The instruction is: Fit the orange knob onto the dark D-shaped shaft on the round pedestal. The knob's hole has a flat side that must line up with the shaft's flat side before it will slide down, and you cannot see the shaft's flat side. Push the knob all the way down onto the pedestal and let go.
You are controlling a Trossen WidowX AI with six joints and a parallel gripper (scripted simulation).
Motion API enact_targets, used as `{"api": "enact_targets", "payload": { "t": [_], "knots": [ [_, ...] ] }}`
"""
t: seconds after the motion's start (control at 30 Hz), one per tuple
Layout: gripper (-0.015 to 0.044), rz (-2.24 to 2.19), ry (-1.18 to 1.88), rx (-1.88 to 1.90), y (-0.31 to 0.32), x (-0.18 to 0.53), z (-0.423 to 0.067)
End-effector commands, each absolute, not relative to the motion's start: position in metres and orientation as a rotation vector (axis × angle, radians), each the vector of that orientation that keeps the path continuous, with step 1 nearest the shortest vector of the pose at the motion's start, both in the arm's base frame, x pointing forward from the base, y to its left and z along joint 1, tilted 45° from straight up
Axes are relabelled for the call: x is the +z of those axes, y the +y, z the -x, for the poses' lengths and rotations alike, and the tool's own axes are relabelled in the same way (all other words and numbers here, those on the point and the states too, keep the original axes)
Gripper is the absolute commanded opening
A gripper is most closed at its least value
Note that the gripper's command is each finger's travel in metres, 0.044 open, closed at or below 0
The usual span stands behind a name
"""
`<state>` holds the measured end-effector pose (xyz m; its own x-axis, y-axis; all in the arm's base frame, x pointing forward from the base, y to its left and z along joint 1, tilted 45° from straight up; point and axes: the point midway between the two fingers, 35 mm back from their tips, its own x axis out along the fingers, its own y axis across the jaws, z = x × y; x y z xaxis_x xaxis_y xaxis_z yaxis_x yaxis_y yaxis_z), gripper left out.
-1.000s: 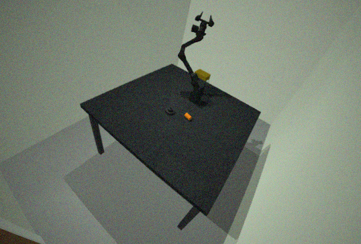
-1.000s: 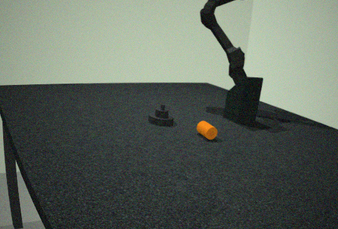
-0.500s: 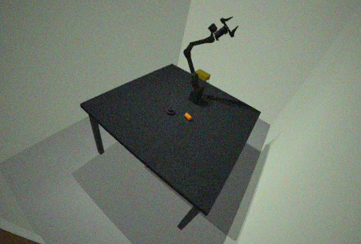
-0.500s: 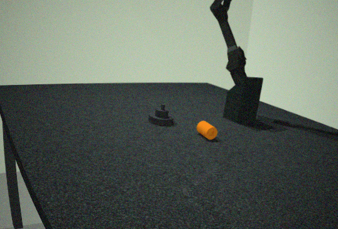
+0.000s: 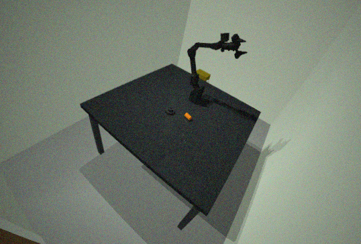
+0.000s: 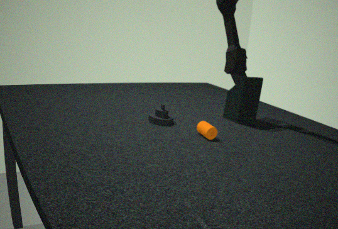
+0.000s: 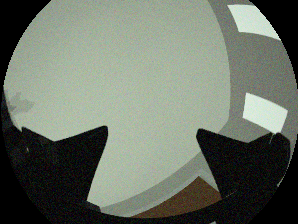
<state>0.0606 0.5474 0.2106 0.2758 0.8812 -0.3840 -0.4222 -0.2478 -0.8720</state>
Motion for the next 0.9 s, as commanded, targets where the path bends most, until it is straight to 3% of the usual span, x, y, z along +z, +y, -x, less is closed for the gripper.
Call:
{"api": "enact_targets", "payload": {
  "t": [0.0, 0.23, 0.5, 0.67, 0.87],
  "knots": [
    [0.0440, 1.382, -0.261, 1.259, 0.531, 0.162, -0.118],
    [0.0440, 1.503, 0.195, 1.099, 0.467, 0.075, -0.217],
    [0.0440, 1.589, 0.746, 0.863, 0.347, -0.014, -0.300],
    [0.0440, 1.617, 1.114, 0.703, 0.251, -0.059, -0.322],
    [0.0440, 1.613, 1.576, 0.504, 0.128, -0.093, -0.315]
  ]
}}
